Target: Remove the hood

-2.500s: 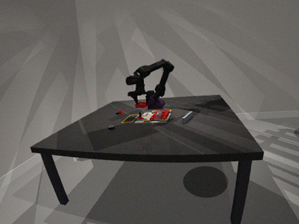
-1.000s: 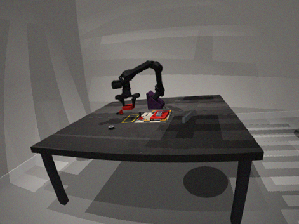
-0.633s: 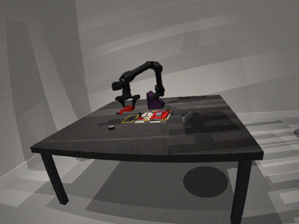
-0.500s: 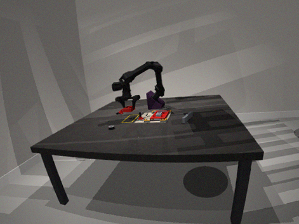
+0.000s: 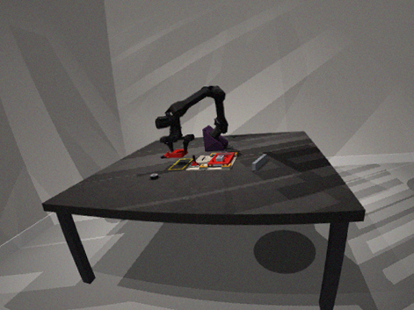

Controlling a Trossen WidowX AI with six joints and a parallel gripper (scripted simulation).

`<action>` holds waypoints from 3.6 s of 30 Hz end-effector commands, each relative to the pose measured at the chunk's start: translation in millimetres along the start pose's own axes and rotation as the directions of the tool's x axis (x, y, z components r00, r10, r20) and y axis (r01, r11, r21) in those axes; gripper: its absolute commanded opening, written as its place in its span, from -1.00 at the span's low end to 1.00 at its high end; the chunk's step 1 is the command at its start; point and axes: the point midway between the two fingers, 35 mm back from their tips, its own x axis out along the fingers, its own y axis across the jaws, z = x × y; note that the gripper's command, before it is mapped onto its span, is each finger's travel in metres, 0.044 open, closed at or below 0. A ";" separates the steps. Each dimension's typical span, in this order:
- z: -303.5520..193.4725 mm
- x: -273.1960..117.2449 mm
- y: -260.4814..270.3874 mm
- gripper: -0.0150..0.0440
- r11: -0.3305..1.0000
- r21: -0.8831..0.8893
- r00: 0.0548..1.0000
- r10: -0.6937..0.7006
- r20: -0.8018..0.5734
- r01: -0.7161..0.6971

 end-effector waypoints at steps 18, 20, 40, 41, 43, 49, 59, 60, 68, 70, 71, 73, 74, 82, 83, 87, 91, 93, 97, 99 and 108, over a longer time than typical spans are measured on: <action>-2.2 21.7 1.6 -0.49 1.000 0.005 1.000 0.006 -0.002 -0.006; -2.4 23.5 1.7 -0.49 1.000 0.005 1.000 0.006 -0.002 -0.006; -3.2 33.6 2.4 -0.49 1.000 0.005 1.000 0.007 -0.002 -0.007; -3.2 34.1 2.4 -0.49 1.000 0.005 1.000 0.008 -0.002 -0.007; -3.2 35.1 2.4 -0.49 1.000 0.005 1.000 0.008 -0.002 -0.008; -3.1 38.1 2.5 -0.49 1.000 0.005 1.000 0.008 -0.002 -0.008; -3.1 43.0 2.6 -0.49 1.000 0.005 1.000 0.008 -0.002 -0.008; -3.1 43.5 2.6 -0.49 1.000 0.005 1.000 0.008 -0.002 -0.008; -3.2 47.4 2.7 -0.49 1.000 0.005 1.000 0.008 -0.002 -0.008; -3.2 48.4 2.7 -0.49 1.000 0.005 1.000 0.008 -0.002 -0.008; -3.2 48.9 2.7 -0.49 1.000 0.005 1.000 0.008 -0.002 -0.008; -3.3 49.9 2.8 -0.49 1.000 0.005 1.000 0.008 -0.002 -0.008; -3.3 50.4 2.8 -0.49 1.000 0.005 1.000 0.008 -0.002 -0.008; -3.2 49.8 2.7 -0.14 1.000 0.000 1.000 0.006 -0.003 -0.006; -3.2 49.8 2.7 -0.05 1.000 0.000 1.000 0.006 -0.003 -0.006; -3.2 49.8 2.7 0.31 1.000 0.000 1.000 0.006 -0.003 -0.006; -3.2 49.8 2.7 0.67 1.000 0.000 1.000 0.006 -0.003 -0.006; -3.2 49.8 2.7 0.84 1.000 0.000 1.000 0.006 -0.003 -0.006; -1.7 34.0 1.5 1.00 1.000 0.001 1.000 0.005 -0.003 -0.005; -1.0 14.7 0.7 1.00 1.000 0.001 1.000 0.004 -0.004 -0.004; -2.9 -23.8 1.1 1.00 1.000 0.002 1.000 0.006 -0.006 -0.006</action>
